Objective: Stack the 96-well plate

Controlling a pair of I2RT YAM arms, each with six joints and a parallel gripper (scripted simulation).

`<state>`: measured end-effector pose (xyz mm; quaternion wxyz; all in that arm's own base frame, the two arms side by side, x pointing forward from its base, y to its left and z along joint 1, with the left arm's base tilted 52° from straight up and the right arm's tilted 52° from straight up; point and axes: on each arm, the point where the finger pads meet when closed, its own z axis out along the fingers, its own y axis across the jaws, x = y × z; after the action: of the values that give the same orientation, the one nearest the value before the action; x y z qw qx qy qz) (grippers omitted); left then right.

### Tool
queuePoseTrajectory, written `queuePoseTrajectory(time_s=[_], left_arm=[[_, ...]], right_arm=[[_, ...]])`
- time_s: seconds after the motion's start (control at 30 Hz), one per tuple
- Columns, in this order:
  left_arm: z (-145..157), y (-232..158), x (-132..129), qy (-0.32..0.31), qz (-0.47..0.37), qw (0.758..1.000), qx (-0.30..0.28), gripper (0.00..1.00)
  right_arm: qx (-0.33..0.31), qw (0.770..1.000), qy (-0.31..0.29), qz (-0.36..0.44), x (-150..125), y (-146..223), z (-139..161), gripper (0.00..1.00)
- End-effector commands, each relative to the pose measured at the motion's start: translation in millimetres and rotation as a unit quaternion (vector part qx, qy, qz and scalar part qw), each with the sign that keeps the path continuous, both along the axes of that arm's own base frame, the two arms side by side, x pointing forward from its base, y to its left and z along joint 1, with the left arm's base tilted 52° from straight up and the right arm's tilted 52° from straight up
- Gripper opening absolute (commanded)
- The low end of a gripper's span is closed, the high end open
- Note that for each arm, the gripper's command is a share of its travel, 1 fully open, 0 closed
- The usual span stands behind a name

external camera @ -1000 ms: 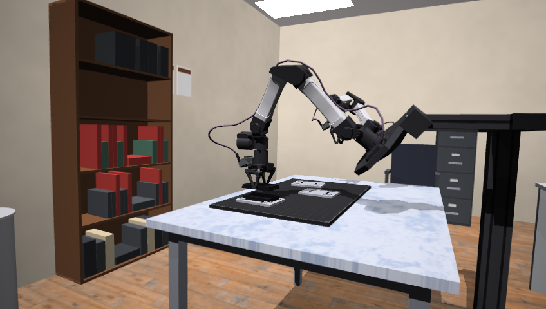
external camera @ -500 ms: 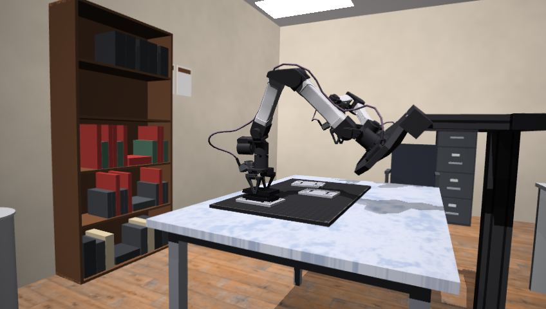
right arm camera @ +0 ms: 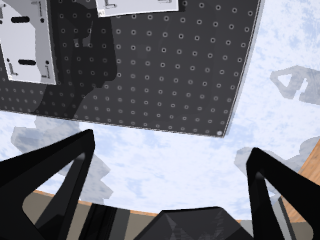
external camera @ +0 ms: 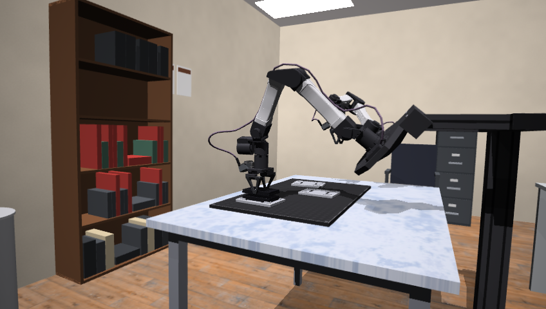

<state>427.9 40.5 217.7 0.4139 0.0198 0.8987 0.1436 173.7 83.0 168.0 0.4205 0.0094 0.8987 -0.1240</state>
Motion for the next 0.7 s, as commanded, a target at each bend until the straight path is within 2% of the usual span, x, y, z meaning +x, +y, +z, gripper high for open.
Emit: queuePoseTrajectory(time_s=[0.0, 0.33, 0.43, 0.67], left_arm=[[-0.4, 3.3, 4.9, -0.003, -0.003, 1.000, 0.000, 0.00], [-13.5, 3.0, 3.6, 0.012, -0.003, 1.000, 0.000, 0.00], [-7.1, 3.5, 1.1, 0.005, -0.003, 1.000, 0.000, 0.00], [-13.3, 3.0, 3.9, 0.009, -0.004, 1.000, 0.000, 0.00]], right_arm=[[-0.003, 1.000, 0.000, -0.001, -0.6, -1.2, 0.7, 1.00], [-0.003, 1.000, 0.000, -0.001, -0.6, -1.2, 0.7, 1.00], [-0.003, 1.000, 0.000, -0.001, -0.6, -1.2, 0.7, 1.00], [-0.003, 1.000, 0.000, -0.001, -0.6, -1.2, 0.7, 1.00]])
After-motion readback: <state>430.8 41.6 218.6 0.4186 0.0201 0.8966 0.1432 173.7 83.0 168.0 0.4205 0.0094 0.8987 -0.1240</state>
